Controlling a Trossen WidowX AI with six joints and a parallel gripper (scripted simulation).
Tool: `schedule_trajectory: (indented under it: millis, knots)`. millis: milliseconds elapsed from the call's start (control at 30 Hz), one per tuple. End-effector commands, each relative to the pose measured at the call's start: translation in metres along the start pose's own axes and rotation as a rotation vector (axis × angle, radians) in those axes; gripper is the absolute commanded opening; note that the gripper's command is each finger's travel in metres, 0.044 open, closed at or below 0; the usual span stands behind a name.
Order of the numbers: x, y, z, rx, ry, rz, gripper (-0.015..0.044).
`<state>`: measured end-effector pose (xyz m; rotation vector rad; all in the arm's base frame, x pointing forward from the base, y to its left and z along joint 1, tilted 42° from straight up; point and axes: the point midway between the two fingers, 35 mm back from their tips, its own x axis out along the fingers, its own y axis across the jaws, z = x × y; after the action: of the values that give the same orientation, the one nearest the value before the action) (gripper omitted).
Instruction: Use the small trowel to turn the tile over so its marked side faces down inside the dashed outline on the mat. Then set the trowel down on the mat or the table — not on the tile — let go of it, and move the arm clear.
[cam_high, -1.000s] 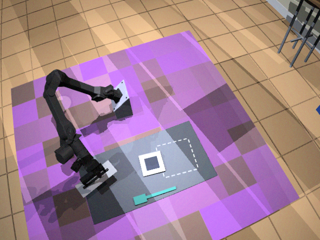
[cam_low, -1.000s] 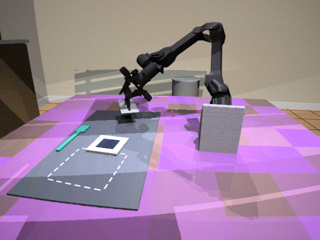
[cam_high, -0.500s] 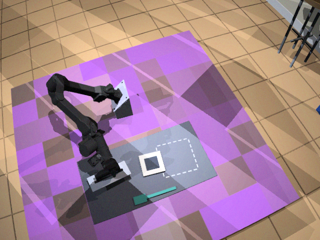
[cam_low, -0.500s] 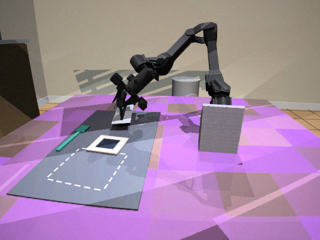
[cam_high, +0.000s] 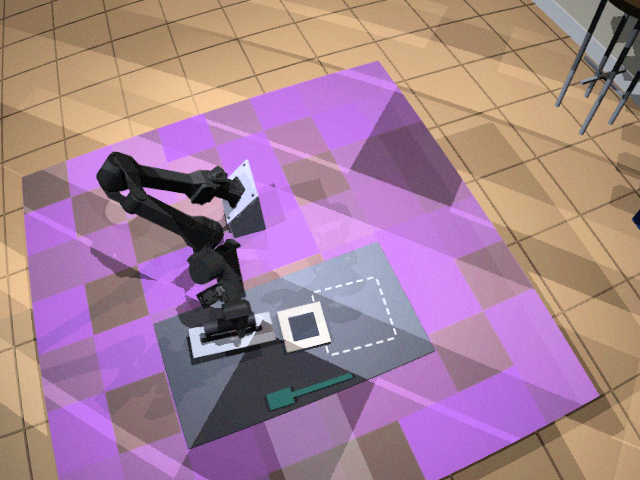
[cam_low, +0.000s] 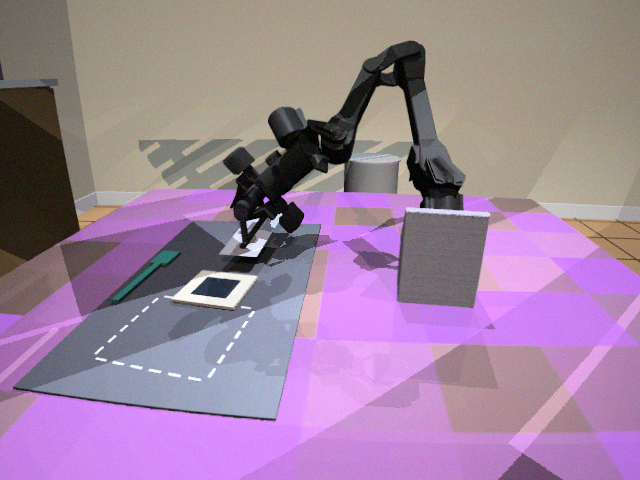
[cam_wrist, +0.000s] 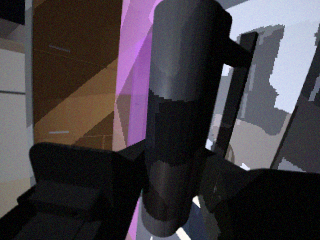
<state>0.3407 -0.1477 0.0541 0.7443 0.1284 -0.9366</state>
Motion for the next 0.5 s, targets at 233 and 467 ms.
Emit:
schedule_trajectory:
  millis: [233,467]
  knots:
    - [0.008,-0.005,-0.002,0.013,-0.009,0.01,0.0]
    - [0.016,-0.013,-0.003,0.013,-0.01,0.01,0.0]
